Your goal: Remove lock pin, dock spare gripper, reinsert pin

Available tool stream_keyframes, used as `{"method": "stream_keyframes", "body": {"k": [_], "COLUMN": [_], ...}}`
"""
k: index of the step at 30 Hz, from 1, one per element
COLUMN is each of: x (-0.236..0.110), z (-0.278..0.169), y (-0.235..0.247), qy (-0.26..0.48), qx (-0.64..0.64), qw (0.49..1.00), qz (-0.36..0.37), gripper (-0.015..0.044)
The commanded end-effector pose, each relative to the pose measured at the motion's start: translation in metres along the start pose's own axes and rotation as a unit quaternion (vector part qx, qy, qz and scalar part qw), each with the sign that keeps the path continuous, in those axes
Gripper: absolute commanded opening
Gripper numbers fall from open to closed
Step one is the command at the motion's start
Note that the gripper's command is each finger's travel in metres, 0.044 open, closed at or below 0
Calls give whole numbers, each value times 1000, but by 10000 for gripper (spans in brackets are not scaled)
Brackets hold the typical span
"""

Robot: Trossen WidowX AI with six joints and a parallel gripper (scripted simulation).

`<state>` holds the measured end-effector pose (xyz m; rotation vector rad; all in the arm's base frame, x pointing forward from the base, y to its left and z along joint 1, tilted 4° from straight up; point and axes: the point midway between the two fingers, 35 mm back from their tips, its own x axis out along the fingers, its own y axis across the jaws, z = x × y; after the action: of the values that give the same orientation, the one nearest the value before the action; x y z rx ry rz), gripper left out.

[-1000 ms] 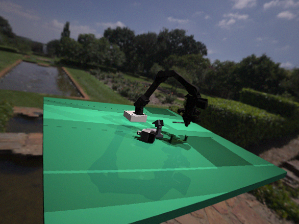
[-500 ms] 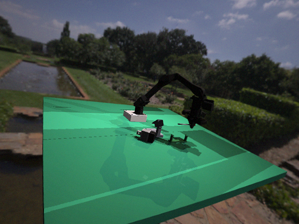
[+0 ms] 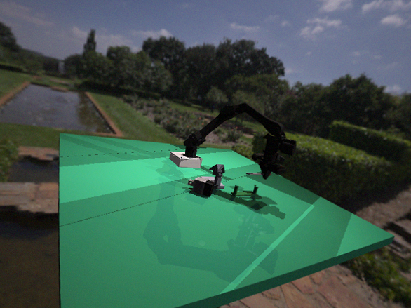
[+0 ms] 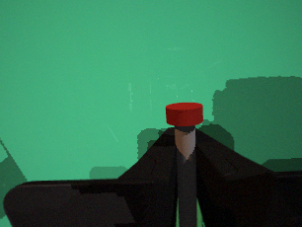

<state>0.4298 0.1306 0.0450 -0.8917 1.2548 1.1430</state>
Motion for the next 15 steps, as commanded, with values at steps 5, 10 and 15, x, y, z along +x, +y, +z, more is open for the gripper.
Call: {"method": "stream_keyframes", "body": {"k": [5,10,15], "x": [12,19,27], "z": [-2,-3,-5], "y": [-1,-1,-2], "qy": [0,1,1], "qx": [-3,-2,-2], "qw": [1000,1000,1000], "qz": [1,2,3], "gripper": [0,0,0]}}
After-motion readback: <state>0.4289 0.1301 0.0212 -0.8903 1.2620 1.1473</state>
